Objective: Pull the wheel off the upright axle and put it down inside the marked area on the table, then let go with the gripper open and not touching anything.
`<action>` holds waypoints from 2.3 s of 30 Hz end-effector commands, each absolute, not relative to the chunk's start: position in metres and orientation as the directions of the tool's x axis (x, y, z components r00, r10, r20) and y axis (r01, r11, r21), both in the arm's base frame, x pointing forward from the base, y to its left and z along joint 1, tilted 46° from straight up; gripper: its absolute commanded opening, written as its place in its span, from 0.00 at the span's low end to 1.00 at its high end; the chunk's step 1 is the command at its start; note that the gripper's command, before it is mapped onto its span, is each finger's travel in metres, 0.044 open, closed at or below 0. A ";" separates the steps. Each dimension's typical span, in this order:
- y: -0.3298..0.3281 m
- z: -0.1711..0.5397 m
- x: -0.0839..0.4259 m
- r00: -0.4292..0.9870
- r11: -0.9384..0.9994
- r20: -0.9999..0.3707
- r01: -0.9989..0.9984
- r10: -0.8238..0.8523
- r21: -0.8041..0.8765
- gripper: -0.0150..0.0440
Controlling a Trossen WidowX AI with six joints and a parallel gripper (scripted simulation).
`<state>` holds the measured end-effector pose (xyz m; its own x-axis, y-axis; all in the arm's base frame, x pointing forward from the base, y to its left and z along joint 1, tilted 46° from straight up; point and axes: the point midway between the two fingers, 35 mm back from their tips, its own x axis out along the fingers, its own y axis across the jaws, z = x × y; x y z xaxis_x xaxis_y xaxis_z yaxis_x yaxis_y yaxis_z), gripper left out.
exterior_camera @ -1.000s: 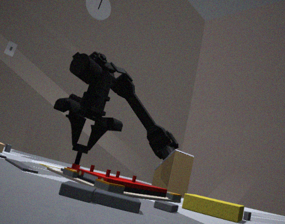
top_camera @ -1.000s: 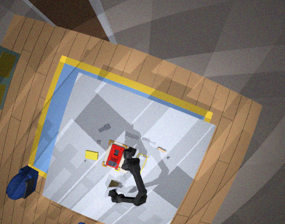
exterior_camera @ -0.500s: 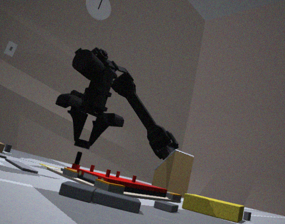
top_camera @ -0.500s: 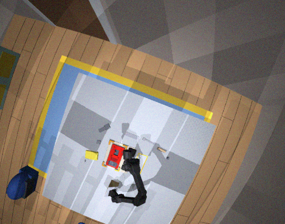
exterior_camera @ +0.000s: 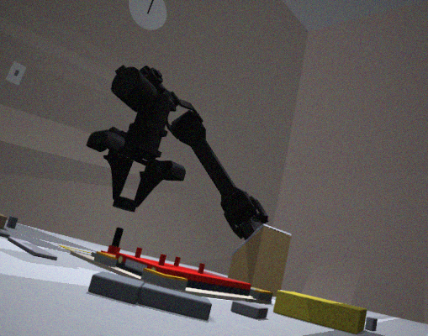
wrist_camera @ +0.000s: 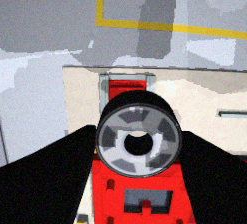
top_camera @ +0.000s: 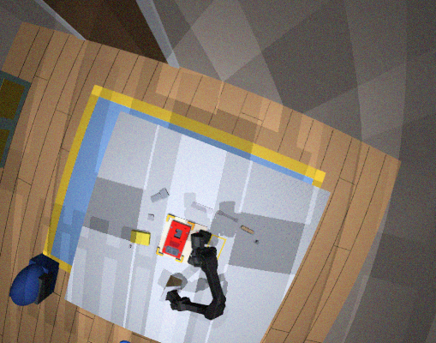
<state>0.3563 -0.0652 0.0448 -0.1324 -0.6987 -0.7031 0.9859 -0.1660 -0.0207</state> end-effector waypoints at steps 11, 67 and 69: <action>-0.091 0.081 0.328 -0.136 -0.166 -0.701 0.986 -0.701 -0.025 0.25; -0.186 0.044 0.278 -0.138 -0.172 -0.698 0.985 -0.703 -0.022 0.39; -0.186 0.044 0.278 -0.138 -0.172 -0.698 0.985 -0.703 -0.022 0.48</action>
